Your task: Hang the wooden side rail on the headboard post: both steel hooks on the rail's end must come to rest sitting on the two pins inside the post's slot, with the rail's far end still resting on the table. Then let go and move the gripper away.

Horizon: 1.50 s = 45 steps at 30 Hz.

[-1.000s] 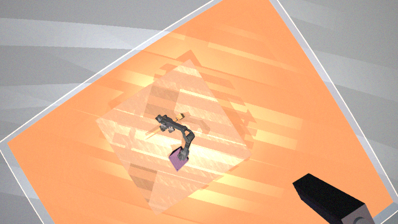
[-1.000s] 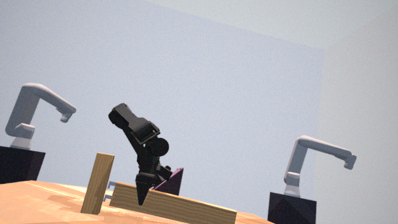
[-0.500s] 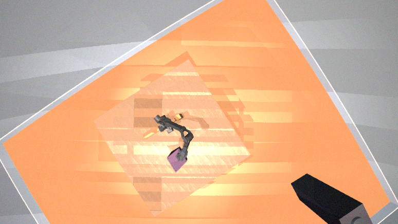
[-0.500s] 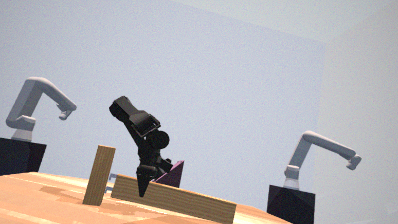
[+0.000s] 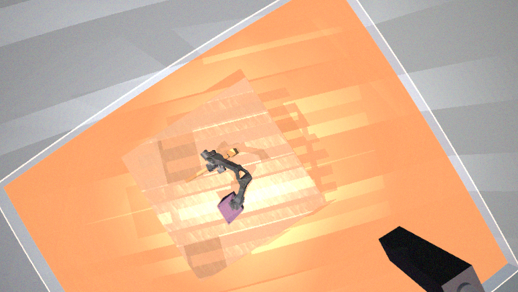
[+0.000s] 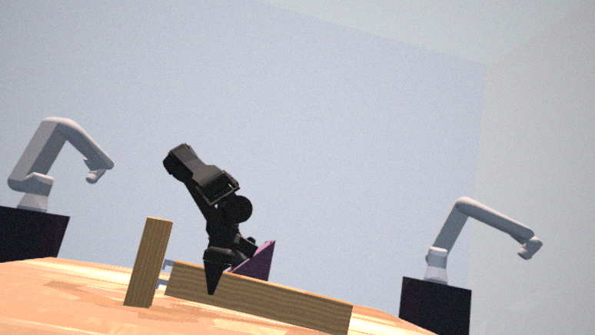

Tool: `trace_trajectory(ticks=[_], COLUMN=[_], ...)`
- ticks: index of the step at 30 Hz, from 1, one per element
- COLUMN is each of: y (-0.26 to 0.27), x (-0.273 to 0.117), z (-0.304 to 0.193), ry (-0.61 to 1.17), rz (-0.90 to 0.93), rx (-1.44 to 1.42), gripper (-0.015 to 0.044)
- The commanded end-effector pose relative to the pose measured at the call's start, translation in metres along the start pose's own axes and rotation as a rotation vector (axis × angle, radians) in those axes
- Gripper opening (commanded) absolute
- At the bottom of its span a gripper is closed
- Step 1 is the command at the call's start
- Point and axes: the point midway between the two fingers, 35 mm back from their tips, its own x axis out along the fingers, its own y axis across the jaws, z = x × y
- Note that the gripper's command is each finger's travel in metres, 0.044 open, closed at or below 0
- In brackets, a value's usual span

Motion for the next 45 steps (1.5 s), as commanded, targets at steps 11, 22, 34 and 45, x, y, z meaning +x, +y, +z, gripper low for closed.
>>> trace_trajectory(ticks=[11, 22, 34, 45], y=[-0.0045, -0.0044, -0.0037, -0.003], x=[-0.0074, -0.0076, -0.0073, -0.0065], z=[-0.0045, -0.0057, -0.007, -0.0082], ry=[0.0, 0.0, 0.0, 0.0], rz=[-0.021, -0.021, -0.021, -0.021], rx=[0.006, 0.006, 0.006, 0.006], gripper=[0.0, 0.0, 0.0, 0.0])
